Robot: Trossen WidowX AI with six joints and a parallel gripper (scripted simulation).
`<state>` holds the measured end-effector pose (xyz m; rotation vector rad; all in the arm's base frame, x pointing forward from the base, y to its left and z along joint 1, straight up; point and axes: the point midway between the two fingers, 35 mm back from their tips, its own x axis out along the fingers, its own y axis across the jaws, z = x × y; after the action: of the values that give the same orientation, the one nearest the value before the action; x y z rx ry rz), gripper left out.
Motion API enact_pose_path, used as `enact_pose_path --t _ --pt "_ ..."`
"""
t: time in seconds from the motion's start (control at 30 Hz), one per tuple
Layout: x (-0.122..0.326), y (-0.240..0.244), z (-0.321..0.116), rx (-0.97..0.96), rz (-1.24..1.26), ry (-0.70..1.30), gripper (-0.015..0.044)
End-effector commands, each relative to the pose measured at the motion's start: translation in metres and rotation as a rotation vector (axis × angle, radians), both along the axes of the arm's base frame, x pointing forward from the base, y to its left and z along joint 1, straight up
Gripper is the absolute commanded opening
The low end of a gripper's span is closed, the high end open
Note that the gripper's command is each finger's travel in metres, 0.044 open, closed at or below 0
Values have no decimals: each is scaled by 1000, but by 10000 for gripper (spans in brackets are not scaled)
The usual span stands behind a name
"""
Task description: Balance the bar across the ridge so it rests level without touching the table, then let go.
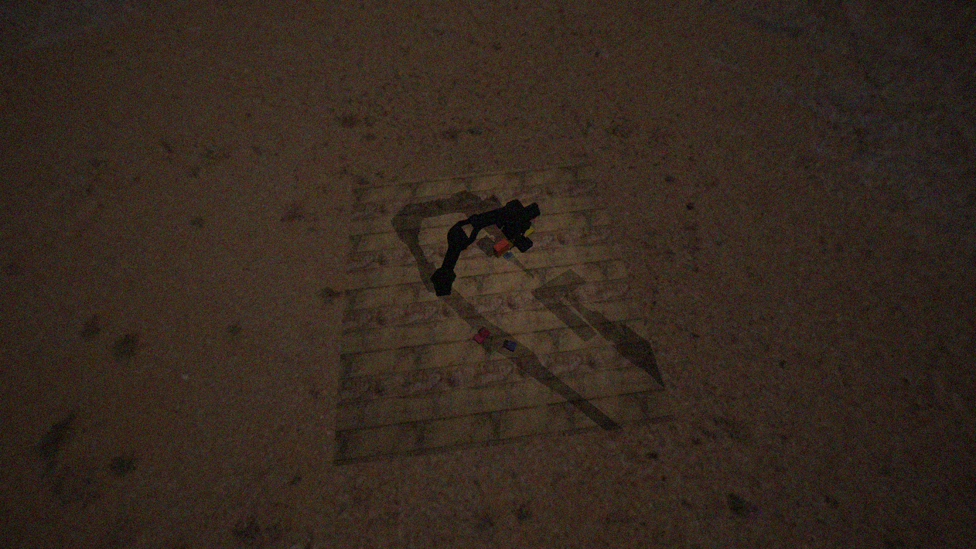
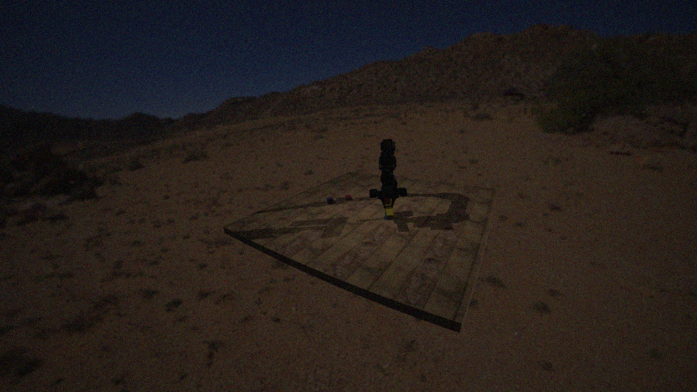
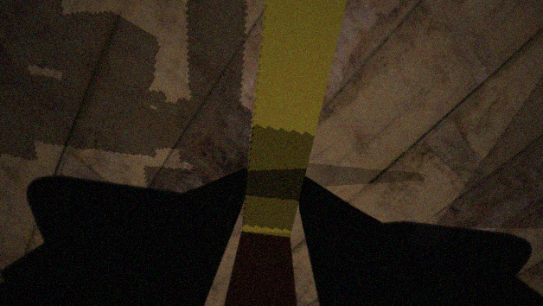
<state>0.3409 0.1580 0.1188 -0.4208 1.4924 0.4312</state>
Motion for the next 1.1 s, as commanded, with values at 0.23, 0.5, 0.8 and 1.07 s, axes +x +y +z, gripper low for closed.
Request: enact_pose_path --t 0.23,0.5,0.8,1.07 --pt "0 -1 -16 0 -4 -1 0" --pt "0 -1 -16 0 -4 -1 0" --pt "0 -1 -16 0 -4 -1 0" --pt "0 -1 -17 0 -4 -1 0"
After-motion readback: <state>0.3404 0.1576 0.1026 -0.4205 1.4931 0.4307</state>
